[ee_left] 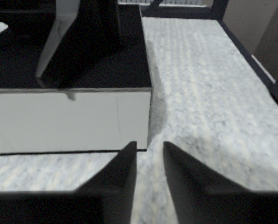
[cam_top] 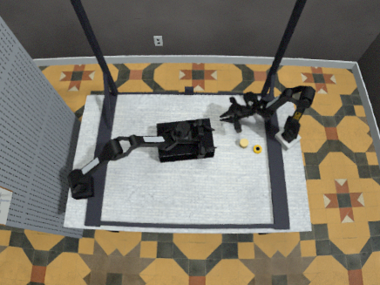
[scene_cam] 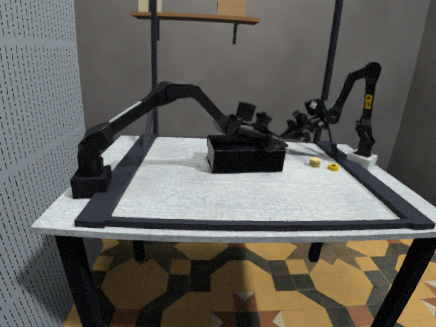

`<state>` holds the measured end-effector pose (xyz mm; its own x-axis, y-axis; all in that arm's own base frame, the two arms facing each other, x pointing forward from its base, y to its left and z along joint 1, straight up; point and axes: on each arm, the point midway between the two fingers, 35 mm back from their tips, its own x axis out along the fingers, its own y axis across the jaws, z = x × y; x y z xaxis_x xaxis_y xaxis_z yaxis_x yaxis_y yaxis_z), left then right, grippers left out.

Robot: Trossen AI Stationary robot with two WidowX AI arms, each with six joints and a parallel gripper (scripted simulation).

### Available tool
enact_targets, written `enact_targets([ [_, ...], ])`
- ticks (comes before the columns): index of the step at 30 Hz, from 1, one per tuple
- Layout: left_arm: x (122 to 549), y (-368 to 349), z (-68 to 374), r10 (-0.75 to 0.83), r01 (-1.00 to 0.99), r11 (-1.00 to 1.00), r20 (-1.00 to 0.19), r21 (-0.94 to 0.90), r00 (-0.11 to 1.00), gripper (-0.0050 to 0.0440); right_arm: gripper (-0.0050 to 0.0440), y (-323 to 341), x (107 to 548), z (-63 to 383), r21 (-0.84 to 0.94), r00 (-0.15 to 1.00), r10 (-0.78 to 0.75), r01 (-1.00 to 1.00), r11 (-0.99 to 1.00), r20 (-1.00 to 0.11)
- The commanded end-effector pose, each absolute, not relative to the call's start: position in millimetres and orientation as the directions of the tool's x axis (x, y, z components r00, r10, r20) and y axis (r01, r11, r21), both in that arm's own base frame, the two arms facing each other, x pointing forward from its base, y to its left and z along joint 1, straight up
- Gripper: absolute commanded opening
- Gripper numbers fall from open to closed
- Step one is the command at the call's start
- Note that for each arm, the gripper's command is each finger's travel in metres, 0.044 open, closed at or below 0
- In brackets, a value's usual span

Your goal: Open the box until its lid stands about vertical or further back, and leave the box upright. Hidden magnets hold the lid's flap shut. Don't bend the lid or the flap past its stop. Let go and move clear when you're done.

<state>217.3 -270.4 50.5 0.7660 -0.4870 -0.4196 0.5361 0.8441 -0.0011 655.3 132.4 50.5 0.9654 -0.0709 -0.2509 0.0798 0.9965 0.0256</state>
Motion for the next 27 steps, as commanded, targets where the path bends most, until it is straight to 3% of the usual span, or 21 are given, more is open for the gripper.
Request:
enact_targets([
  [1, 218.1, -273.0, 54.3, -0.492, 0.536, 0.844, -0.409, -0.009, 0.768, 0.008, 0.044, 132.4, 652.6, 11.7, 0.014, 0.946, -0.068, 0.076, 0.997, -0.316],
  [27, 218.1, -273.0, 54.3, -0.492, 0.536, 0.844, -0.409, -0.009, 0.768, 0.008, 0.044, 130.5, 651.6, 1.9, 0.013, 0.944, -0.066, 0.075, 0.997, -0.322],
])
